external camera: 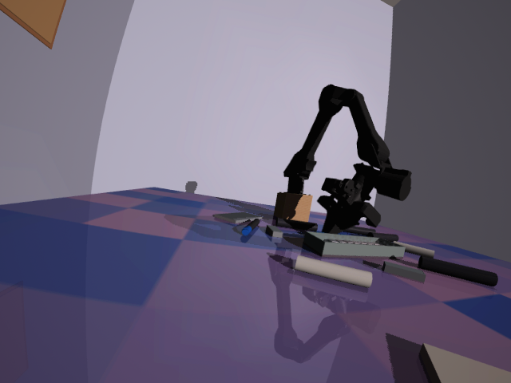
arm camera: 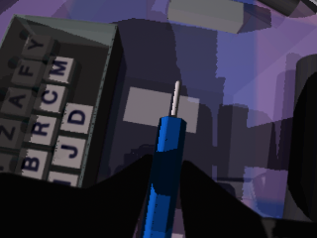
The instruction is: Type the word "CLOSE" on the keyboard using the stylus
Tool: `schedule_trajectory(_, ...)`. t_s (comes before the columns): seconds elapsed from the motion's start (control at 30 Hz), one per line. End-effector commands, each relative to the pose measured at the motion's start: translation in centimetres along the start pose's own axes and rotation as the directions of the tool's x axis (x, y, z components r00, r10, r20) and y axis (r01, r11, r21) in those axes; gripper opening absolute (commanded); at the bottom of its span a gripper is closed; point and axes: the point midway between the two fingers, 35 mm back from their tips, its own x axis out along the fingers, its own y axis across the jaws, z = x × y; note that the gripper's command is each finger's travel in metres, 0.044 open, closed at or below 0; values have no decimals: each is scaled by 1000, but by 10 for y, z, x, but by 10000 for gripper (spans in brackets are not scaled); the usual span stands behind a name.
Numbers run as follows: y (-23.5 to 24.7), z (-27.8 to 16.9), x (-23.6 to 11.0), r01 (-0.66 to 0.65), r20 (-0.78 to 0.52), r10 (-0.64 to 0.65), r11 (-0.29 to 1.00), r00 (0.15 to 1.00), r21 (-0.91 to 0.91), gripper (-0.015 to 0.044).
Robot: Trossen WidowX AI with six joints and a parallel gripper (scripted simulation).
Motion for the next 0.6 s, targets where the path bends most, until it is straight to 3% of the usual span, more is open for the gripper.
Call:
schedule_trajectory(0.0, 2, 6, -13, -8, -4, 8, 1000, 1000, 5, 0)
schedule_trajectory(0.23, 1, 23, -40, -7, -3, 7, 1000, 1000, 5, 0)
schedule_trajectory(0.4, 2, 21, -38, -8, -1, 8, 1000, 1000, -5, 0)
schedule_trajectory(0.57, 6, 24, -40, 1, 28, 3, 986, 1000, -166, 0)
